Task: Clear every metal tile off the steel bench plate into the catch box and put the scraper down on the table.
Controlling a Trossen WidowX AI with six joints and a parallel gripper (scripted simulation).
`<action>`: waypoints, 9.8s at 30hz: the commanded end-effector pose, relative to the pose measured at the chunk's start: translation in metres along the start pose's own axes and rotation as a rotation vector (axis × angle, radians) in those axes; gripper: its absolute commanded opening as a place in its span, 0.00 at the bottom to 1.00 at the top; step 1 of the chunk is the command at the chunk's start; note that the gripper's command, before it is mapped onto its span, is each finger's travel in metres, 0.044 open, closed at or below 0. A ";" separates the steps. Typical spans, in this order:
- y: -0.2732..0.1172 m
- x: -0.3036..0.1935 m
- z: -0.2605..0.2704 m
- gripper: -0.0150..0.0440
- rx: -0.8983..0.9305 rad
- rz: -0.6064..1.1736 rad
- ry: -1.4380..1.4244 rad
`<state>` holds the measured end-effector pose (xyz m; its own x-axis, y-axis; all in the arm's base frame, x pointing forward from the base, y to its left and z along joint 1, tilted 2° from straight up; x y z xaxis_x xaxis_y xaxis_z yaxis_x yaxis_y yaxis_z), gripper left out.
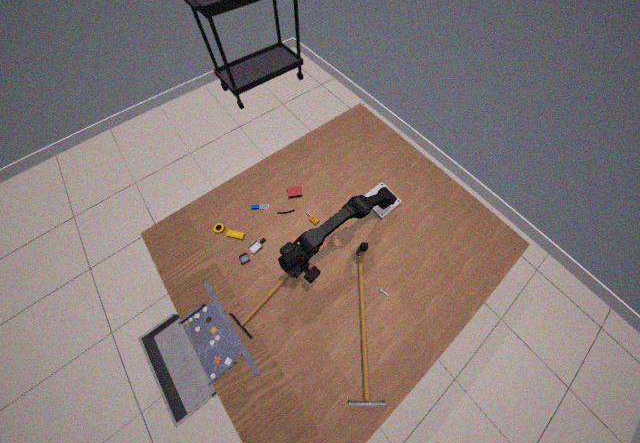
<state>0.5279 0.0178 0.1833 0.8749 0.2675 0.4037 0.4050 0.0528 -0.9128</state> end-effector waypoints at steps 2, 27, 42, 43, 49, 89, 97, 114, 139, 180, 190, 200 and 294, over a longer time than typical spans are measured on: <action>0.000 0.000 0.000 0.25 0.000 0.000 0.000; 0.000 0.000 0.000 0.25 0.000 0.000 0.000; 0.000 0.000 0.000 0.25 0.000 0.000 0.000; 0.000 0.000 0.000 0.25 0.000 0.000 0.000; 0.000 0.000 0.000 0.25 0.000 0.000 0.000; 0.000 0.000 0.000 0.25 0.000 0.000 0.000; 0.000 0.000 0.000 0.25 0.000 0.000 0.000; 0.000 0.000 0.000 0.25 0.000 0.000 0.000; 0.000 0.000 0.000 0.25 0.000 0.000 0.000; 0.000 0.000 0.000 0.25 0.000 0.000 0.000; 0.000 0.000 0.000 0.25 0.000 -0.001 0.000; 0.000 0.000 0.000 0.25 0.000 -0.001 0.000; -0.309 -0.144 -0.065 1.00 -0.035 -0.697 0.165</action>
<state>0.3065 -0.1007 0.4093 0.4562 0.0424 0.8889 0.8803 0.1245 -0.4577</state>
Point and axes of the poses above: the point midway between the two fingers, 35 mm back from their tips, its own y axis out along the fingers, its own z axis across the jaws, x = y × z, the point moved 7 cm from there along -y, back along the fingers, and after that the axes turned 6 degrees about -y, right-handed, at the moved point
